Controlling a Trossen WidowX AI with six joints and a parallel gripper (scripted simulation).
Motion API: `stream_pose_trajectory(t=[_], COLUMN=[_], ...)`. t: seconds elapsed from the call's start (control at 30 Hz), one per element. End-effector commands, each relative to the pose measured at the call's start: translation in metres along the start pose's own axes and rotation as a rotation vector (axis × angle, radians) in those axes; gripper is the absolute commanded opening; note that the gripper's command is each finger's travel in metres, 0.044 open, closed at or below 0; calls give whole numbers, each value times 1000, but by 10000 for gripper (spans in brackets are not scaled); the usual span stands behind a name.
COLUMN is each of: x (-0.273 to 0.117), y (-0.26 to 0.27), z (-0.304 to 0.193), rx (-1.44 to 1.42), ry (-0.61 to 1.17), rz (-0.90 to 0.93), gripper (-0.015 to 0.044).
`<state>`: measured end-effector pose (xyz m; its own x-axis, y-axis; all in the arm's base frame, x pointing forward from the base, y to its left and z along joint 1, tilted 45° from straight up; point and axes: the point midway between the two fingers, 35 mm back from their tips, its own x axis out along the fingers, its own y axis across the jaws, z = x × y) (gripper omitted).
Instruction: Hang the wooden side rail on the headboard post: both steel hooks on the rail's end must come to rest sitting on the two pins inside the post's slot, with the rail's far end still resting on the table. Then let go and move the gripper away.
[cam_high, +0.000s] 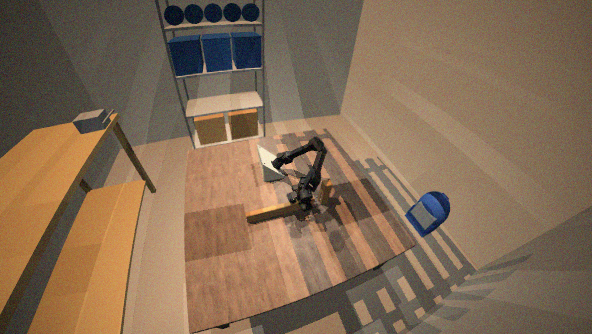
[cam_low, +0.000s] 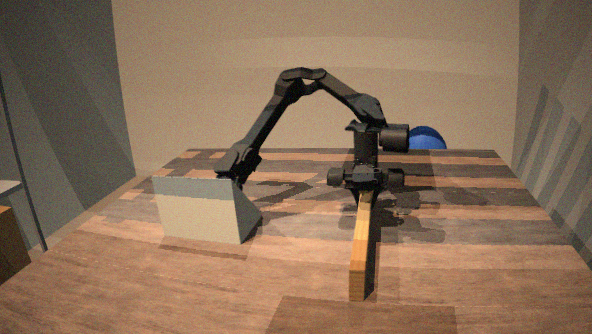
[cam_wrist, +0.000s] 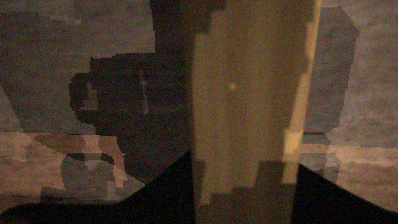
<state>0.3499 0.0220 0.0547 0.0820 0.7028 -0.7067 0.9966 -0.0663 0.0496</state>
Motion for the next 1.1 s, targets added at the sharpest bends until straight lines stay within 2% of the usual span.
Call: stream_pose_trajectory(t=[0.0, 1.07], x=[-3, -9], y=[1, 1], z=[1, 1], rx=[11, 11], ry=[-2, -2], rz=[4, 4], gripper=[0, 0])
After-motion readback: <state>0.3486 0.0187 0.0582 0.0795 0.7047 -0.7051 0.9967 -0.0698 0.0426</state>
